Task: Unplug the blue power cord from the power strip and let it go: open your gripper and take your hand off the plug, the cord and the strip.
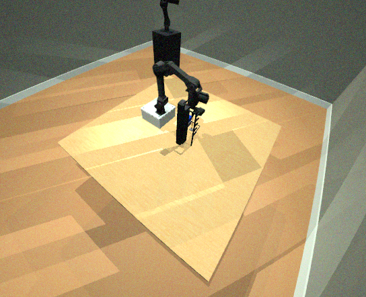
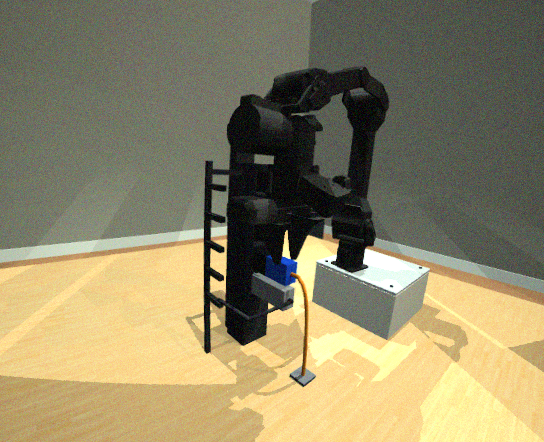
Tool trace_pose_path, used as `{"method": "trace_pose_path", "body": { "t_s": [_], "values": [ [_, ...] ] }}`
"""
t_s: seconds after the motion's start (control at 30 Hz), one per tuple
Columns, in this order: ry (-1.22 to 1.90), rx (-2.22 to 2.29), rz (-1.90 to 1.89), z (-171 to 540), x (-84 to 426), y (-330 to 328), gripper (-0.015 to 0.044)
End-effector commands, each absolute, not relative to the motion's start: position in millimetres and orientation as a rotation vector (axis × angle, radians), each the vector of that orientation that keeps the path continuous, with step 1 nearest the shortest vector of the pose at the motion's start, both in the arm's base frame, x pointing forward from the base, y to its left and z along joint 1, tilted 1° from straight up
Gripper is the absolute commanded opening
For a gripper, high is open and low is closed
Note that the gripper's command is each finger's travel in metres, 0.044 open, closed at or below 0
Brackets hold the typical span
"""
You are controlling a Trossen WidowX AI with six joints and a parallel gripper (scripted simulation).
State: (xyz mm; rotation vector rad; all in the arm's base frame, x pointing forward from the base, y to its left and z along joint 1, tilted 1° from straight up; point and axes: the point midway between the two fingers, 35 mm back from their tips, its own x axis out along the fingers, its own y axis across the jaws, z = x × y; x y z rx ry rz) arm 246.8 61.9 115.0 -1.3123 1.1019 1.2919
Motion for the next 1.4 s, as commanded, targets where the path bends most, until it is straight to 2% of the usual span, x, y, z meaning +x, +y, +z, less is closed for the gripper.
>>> {"method": "trace_pose_path", "body": {
  "t_s": [0.0,0.37,0.5,0.77,1.37],
  "values": [
    [1.100,-1.310,1.302,109,245,62,0.0160],
    [1.100,-1.310,1.302,104,245,62,0.0160],
    [1.100,-1.313,1.290,106,247,61,0.0055],
    [1.100,-1.313,1.290,106,247,61,0.0002],
    [1.097,-1.310,1.295,107,245,86,0.0000]
  ]
}}
